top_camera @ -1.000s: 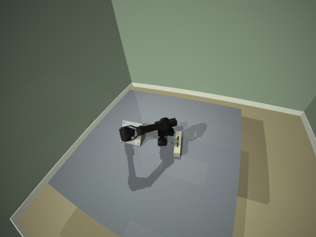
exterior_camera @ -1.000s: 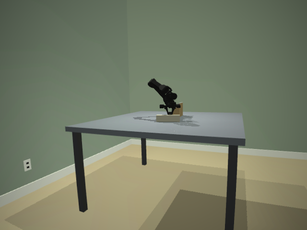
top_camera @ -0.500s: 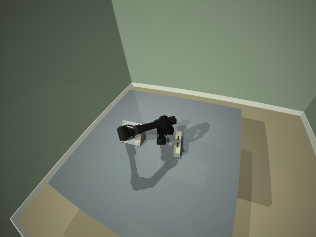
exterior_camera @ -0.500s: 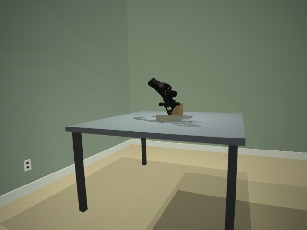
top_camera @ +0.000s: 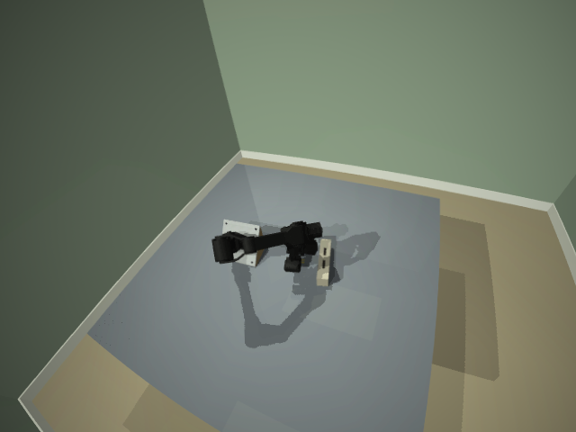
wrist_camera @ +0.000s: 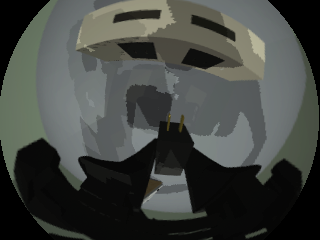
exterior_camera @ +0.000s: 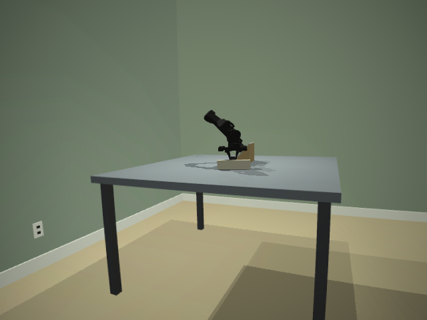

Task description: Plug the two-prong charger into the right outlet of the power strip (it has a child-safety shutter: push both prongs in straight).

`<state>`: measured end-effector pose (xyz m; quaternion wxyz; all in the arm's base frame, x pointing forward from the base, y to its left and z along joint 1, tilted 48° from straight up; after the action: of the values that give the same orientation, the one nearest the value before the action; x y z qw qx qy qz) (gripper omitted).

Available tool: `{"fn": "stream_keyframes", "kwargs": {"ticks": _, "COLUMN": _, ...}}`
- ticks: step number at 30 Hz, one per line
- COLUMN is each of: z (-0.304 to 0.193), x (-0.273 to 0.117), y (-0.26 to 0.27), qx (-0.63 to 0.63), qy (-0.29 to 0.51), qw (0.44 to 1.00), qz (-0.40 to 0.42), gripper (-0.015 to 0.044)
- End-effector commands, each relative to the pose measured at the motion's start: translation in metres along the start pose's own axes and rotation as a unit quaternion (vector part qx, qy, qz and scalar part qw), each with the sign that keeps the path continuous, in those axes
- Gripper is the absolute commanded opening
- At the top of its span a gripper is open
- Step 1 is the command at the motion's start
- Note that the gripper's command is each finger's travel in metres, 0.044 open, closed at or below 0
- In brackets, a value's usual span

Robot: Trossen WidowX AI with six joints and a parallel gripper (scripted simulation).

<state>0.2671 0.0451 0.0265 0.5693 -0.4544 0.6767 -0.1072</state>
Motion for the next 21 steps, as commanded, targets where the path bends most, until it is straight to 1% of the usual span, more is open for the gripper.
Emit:
{"fn": "stream_keyframes", "kwargs": {"ticks": 1, "z": -0.002, "x": 0.007, "y": -0.007, "qx": 0.012, "qy": -0.002, "qw": 1.0, "qz": -0.001, "gripper": 0.0}}
{"fn": "stream_keyframes", "kwargs": {"ticks": 21, "z": 0.015, "x": 0.009, "y": -0.016, "qx": 0.02, "qy": -0.002, "qw": 1.0, "qz": -0.001, "gripper": 0.0}}
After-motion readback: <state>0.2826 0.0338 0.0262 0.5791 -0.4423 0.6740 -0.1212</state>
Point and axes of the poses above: the point midway between the two fingers, 35 mm back from their tips, its own x axis out along the fingers, its own y axis across the jaws, z = x × y, the point moved 3 cm from there along -x, back along the fingers, and after that the axes turned 12 degrees about -x, right-handed, at the moved point
